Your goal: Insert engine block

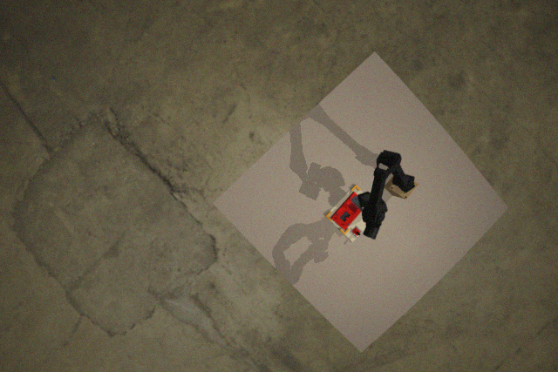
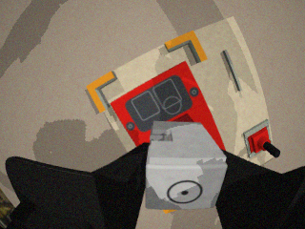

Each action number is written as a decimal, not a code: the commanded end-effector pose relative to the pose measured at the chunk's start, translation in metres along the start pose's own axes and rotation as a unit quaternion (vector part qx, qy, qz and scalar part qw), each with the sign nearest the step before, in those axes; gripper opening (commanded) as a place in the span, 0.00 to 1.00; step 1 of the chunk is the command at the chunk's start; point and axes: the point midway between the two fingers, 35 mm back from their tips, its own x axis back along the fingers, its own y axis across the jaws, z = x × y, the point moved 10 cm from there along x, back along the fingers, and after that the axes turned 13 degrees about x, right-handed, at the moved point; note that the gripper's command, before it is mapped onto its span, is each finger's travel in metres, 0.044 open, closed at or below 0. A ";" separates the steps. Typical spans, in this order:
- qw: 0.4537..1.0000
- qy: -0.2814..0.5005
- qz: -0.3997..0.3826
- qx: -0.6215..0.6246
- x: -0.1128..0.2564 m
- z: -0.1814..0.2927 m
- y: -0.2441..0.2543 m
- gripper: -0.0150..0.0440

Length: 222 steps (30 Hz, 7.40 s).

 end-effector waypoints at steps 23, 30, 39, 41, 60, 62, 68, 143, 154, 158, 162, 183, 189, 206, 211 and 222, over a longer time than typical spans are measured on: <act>0.988 0.003 -0.002 0.156 -0.042 -0.001 0.000 0.25; 0.988 0.003 -0.003 0.156 -0.060 -0.001 0.000 0.25; 0.988 0.003 -0.003 0.156 -0.082 0.000 0.001 0.25; 0.988 0.003 -0.003 0.156 -0.087 0.000 0.001 0.25; 0.988 0.008 -0.002 0.155 -0.096 0.001 0.000 0.52; 0.988 0.008 -0.002 0.155 -0.096 0.001 0.000 0.61; 0.988 0.008 -0.002 0.155 -0.096 0.001 0.000 0.88; 0.882 0.004 0.000 -0.470 -0.040 0.002 -0.001 1.00; 0.777 0.004 0.001 -0.629 -0.035 0.002 -0.001 1.00; 0.732 0.003 0.001 -0.681 -0.033 0.002 -0.001 1.00; 0.683 0.003 0.001 -0.731 -0.032 0.002 -0.001 1.00; 0.378 0.002 0.002 -0.926 -0.023 0.001 0.000 1.00; 0.280 0.002 0.002 -0.960 -0.021 0.001 0.000 1.00; 0.153 0.002 0.003 -0.988 -0.022 0.000 0.000 1.00; 0.153 0.002 0.003 -0.988 -0.034 0.000 0.000 1.00; 0.153 0.001 0.003 -0.988 -0.051 0.001 -0.001 1.00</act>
